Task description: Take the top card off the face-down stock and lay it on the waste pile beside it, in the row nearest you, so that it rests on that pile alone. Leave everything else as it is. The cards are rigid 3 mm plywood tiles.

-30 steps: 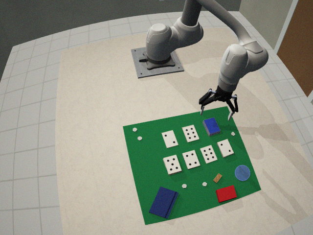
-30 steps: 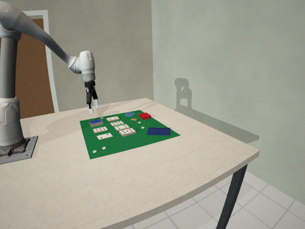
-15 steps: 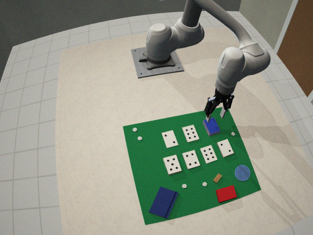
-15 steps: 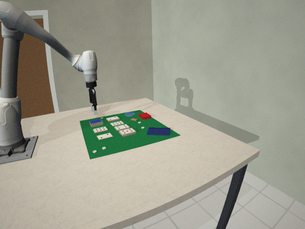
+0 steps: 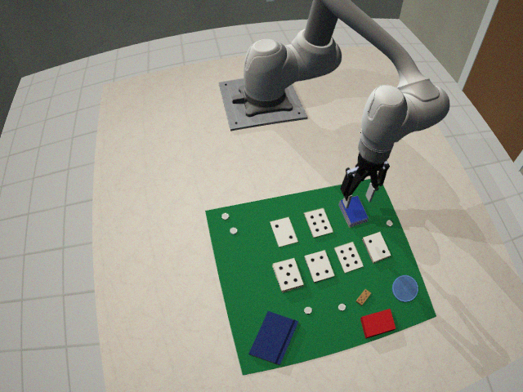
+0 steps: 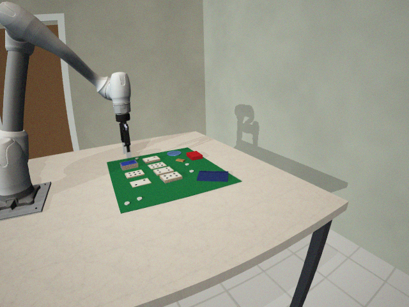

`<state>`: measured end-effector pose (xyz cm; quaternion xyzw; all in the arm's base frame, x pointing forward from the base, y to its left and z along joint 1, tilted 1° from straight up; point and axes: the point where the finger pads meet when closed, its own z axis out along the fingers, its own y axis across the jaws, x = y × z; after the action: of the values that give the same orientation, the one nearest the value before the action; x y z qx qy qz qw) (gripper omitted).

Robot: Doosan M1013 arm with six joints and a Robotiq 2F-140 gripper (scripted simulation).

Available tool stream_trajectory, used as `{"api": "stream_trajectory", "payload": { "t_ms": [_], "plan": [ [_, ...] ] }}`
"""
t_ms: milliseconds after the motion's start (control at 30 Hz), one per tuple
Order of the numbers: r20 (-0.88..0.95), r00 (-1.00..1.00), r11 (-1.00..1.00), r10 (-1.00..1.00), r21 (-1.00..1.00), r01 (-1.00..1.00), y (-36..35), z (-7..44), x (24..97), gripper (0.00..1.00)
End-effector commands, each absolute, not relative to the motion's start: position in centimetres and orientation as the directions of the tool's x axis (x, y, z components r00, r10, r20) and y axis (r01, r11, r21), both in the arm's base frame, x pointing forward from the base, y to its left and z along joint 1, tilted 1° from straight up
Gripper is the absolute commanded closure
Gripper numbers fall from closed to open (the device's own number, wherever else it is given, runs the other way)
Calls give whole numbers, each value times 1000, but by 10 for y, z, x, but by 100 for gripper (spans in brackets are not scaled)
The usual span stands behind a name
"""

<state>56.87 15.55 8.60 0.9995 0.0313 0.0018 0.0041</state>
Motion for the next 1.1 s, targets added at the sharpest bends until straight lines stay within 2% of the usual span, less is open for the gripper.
{"api": "stream_trajectory", "payload": {
  "t_ms": [0,533,1067],
  "plan": [
    [3,998,-998,63,8,63,155,81,569,50],
    [3,998,-998,63,8,63,155,58,569,50],
    [3,998,-998,63,8,63,155,56,569,50]
  ]
}}
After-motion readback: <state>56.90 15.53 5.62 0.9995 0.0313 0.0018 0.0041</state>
